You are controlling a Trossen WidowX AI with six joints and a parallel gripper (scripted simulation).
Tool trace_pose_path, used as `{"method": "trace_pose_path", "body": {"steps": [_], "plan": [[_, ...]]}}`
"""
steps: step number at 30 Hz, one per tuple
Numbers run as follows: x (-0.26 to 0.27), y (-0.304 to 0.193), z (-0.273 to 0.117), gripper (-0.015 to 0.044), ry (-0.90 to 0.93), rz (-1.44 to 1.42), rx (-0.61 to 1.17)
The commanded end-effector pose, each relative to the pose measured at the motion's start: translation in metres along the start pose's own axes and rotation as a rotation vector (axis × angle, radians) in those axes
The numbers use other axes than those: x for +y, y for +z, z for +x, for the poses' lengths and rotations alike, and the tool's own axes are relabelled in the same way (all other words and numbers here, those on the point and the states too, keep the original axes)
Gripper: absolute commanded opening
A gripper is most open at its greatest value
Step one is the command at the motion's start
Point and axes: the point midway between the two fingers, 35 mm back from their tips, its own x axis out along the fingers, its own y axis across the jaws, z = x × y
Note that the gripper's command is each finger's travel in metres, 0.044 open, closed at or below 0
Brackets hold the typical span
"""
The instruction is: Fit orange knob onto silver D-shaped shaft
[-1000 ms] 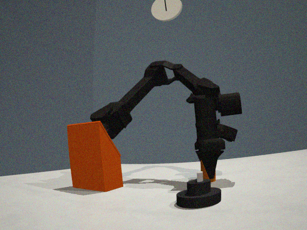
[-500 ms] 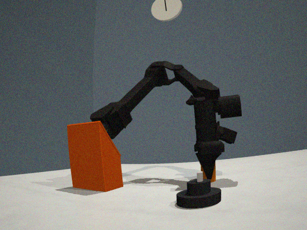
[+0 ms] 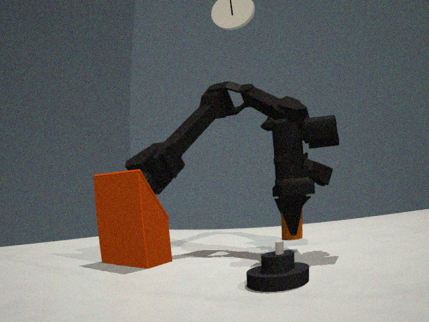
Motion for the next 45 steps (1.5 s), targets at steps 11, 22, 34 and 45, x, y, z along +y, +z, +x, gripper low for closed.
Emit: {"method": "trace_pose_path", "body": {"steps": [11, 22, 34, 45], "plan": [[0.001, -0.002, -0.091, 0.0000, -0.004, -0.001, -0.010], [0.005, -0.005, -0.108, 0.0000, -0.048, 0.004, -0.012], [0.013, -0.011, -0.133, 0.0000, -0.313, 0.008, -0.011], [0.021, -0.016, -0.155, 0.0000, -0.542, 0.011, -0.010]]}}
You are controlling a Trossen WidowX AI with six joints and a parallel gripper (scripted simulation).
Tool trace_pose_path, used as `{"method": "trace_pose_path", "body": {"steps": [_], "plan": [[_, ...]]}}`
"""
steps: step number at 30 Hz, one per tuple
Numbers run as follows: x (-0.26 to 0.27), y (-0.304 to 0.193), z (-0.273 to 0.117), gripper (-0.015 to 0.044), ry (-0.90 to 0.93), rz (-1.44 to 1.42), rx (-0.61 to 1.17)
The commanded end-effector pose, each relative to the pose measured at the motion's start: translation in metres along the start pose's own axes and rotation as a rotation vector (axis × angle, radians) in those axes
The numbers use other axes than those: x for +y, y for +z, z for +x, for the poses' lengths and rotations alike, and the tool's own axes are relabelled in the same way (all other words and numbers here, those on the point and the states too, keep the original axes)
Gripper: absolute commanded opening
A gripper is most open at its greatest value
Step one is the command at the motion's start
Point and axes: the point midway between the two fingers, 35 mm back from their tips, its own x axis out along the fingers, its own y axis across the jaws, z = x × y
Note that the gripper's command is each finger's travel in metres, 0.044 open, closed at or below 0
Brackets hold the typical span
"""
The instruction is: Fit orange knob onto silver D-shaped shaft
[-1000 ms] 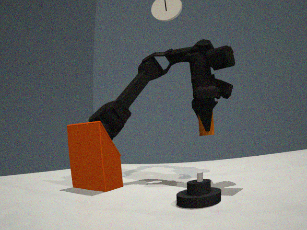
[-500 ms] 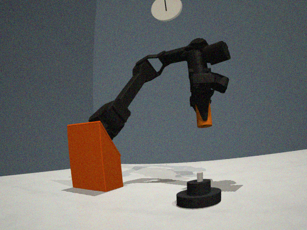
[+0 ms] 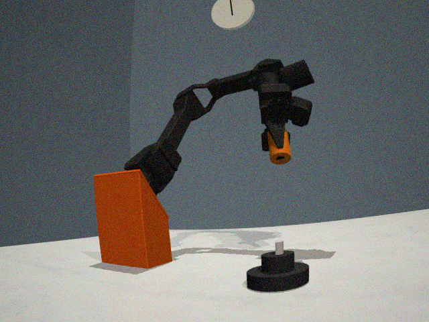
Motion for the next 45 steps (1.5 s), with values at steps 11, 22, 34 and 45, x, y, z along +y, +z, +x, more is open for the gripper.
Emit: {"method": "trace_pose_path", "body": {"steps": [11, 22, 34, 45], "plan": [[-0.005, -0.006, -0.032, 0.0000, -0.310, 0.003, -0.007], [-0.006, -0.008, -0.038, 0.0000, -0.391, 0.000, -0.002], [-0.006, -0.008, -0.038, 0.0000, -0.391, 0.000, -0.002], [-0.006, -0.008, -0.038, 0.0000, -0.391, 0.000, -0.002]]}}
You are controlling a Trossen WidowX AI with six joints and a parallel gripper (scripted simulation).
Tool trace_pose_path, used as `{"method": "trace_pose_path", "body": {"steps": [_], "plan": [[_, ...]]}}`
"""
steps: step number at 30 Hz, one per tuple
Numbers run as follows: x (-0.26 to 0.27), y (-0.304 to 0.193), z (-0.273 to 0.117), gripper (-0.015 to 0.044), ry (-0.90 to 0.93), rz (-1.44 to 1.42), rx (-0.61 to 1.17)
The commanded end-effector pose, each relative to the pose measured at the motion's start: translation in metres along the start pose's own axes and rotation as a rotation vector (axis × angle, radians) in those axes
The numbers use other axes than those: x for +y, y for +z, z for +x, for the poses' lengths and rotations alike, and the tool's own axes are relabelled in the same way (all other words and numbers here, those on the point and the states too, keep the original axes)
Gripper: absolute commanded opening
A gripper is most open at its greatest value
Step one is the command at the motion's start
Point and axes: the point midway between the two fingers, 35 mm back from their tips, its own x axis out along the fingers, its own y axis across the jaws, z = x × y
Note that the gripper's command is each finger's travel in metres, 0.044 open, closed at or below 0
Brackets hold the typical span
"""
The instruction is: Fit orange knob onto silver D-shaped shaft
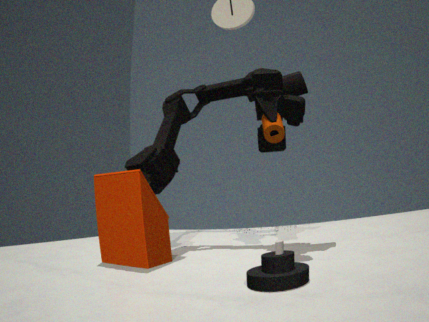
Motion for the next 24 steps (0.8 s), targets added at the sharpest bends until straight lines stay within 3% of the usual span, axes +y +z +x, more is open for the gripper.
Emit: {"method": "trace_pose_path", "body": {"steps": [1, 9, 24], "plan": [[-0.001, 0.000, 0.000, 0.0000, -0.002, -0.002, 0.000], [-0.001, -0.002, -0.001, 0.0000, 0.002, 0.002, -0.005], [0.016, -0.002, 0.026, 0.0000, 0.329, 0.001, -0.005]]}}
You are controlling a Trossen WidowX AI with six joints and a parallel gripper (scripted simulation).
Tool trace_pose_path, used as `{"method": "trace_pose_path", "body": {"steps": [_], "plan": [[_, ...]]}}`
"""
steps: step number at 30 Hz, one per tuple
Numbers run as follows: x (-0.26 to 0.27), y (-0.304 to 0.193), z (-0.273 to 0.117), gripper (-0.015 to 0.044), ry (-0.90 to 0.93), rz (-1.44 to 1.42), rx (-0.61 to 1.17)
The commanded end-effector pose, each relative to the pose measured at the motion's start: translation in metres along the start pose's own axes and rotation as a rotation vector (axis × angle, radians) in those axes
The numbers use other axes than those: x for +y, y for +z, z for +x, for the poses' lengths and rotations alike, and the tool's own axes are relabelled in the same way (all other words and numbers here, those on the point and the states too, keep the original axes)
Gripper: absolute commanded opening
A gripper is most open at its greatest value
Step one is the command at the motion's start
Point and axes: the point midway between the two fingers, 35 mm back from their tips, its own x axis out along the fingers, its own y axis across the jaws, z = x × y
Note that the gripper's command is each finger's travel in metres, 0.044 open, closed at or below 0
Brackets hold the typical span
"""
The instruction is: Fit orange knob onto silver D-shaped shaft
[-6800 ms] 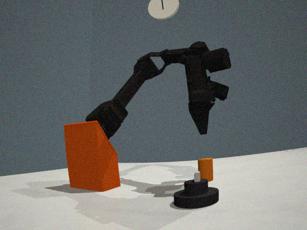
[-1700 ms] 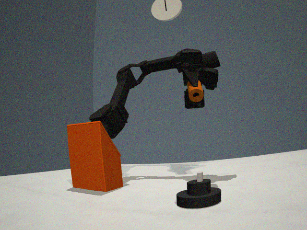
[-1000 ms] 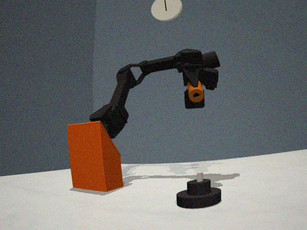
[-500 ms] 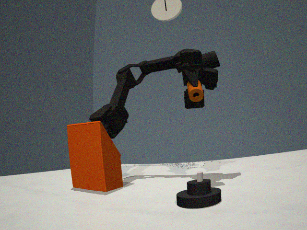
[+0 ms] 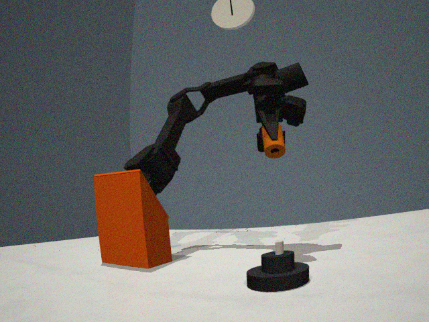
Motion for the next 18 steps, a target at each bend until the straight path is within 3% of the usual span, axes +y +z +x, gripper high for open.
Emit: {"method": "trace_pose_path", "body": {"steps": [1, 18], "plan": [[0.001, 0.000, 0.008, 0.0000, 0.080, 0.001, -0.003], [0.012, 0.000, 0.045, 0.0000, 0.453, 0.000, -0.003]]}}
